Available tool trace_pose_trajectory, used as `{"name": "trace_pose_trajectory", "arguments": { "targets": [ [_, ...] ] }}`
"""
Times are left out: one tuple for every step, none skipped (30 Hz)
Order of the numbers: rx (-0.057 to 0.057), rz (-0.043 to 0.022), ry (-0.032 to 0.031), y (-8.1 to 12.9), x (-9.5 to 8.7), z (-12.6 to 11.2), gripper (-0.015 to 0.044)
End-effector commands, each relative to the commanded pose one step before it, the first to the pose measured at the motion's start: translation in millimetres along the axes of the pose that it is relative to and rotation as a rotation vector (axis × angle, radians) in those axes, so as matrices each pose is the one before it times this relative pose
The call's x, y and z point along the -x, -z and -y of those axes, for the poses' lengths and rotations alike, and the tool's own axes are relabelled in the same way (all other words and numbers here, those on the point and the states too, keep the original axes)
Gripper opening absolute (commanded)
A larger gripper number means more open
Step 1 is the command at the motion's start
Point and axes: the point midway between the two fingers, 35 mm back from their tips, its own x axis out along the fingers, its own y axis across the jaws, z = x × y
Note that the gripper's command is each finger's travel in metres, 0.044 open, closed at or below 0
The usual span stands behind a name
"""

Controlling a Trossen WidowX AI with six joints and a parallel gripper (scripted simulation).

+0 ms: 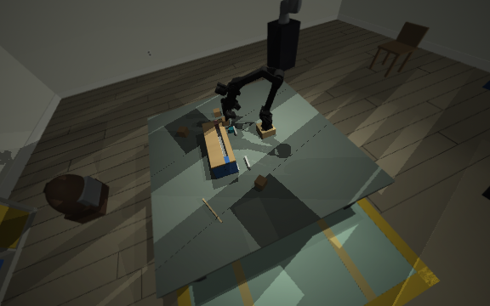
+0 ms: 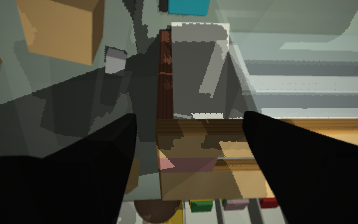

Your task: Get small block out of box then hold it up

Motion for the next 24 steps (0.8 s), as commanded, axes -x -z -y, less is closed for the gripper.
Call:
{"name": "trace_pose_trajectory", "arguments": {
  "targets": [
    [-0.0035,0.02466,0.01639,-27.55,-40.7,2.21,0.0285],
    [-0.002,-0.00041,0.00057,-4.36,-6.29,0.54,0.0285],
    [-0.0018,-0.00039,0.0005,-3.01,-4.15,0.47,0.0285],
    [-0.0012,-0.00026,0.00034,-2.07,-2.74,0.35,0.0285],
    [-0.0004,-0.00008,0.00011,-0.7,-0.9,0.12,0.0285],
    [0.0,0.0,0.0,0.0,0.0,0.0,0.0285],
    [0.0,0.0,0.0,0.0,0.0,0.0,0.0285],
    [0.0,0.0,0.0,-0.07,-0.26,-0.02,0.0285],
    [0.0,0.0,0.0,-0.21,-0.77,-0.06,0.0285],
    [0.0,-0.00001,-0.00001,-0.36,-1.29,-0.09,0.0285],
    [0.0,-0.00001,-0.00001,-0.45,-1.57,-0.1,0.0285],
    [0.0,-0.00001,-0.00001,-0.46,-1.56,-0.1,0.0285],
    [0.0,0.0,-0.00001,-0.47,-1.56,-0.09,0.0285],
    [0.0,0.0,0.0,-0.48,-1.55,-0.08,0.0285],
    [0.0,0.0,0.0,-0.49,-1.54,-0.07,0.0285],
    [0.0,0.0,0.0,-0.5,-1.54,-0.07,0.0285],
    [0.0,0.0,0.0,-0.51,-1.53,-0.06,0.0285],
    [0.0,0.00012,0.00001,-0.55,-1.53,-0.06,0.0285],
    [0.0,0.00012,0.00001,-0.56,-1.53,-0.06,0.0285],
    [0.0,0.00012,0.00001,-0.57,-1.52,-0.05,0.0285],
    [0.0,0.00011,0.00001,-0.58,-1.51,-0.04,0.0285],
    [0.0,0.00005,0.00001,-0.58,-1.5,-0.03,0.0285],
    [0.0,0.00005,0.00001,-0.58,-1.49,-0.02,0.0285],
    [0.0,0.00005,0.00001,-0.59,-1.48,-0.01,0.0285]
  ]
}}
